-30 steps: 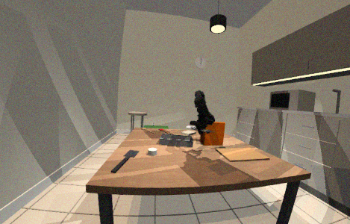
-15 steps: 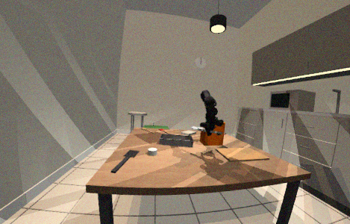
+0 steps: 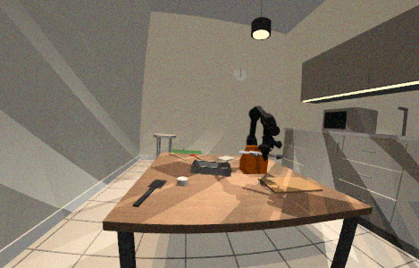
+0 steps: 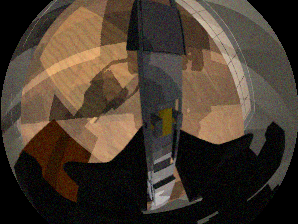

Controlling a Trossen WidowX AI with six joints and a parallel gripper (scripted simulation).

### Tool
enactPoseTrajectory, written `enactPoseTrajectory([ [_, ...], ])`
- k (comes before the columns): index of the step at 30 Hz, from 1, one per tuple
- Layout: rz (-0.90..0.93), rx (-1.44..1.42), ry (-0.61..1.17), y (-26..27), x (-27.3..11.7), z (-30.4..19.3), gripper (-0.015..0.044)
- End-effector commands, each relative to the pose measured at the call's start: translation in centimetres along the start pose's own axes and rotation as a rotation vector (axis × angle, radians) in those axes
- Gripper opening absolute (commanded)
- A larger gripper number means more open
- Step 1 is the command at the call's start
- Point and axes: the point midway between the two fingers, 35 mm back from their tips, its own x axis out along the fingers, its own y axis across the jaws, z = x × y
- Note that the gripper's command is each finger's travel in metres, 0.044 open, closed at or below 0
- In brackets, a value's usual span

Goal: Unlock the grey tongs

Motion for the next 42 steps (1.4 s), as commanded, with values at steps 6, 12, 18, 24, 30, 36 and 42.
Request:
enactPoseTrajectory([
  [6, -0.006, -0.167, -0.015, 3.3, -0.7, 4.6, -0.0150],
  [12, -0.003, -0.282, -0.019, 6.0, -0.7, 7.5, -0.0150],
  [18, 0.004, -0.396, -0.019, 8.9, -0.4, 10.1, -0.0150],
  [24, 0.017, -0.510, -0.016, 12.0, 0.2, 12.3, -0.0150],
  [30, 0.034, -0.622, -0.011, 15.2, 1.0, 14.2, -0.0150],
  [36, 0.051, -0.705, -0.004, 17.8, 1.7, 15.4, -0.0150],
  [42, 0.062, -0.705, -0.017, 17.8, 1.7, 15.4, -0.0150],
])
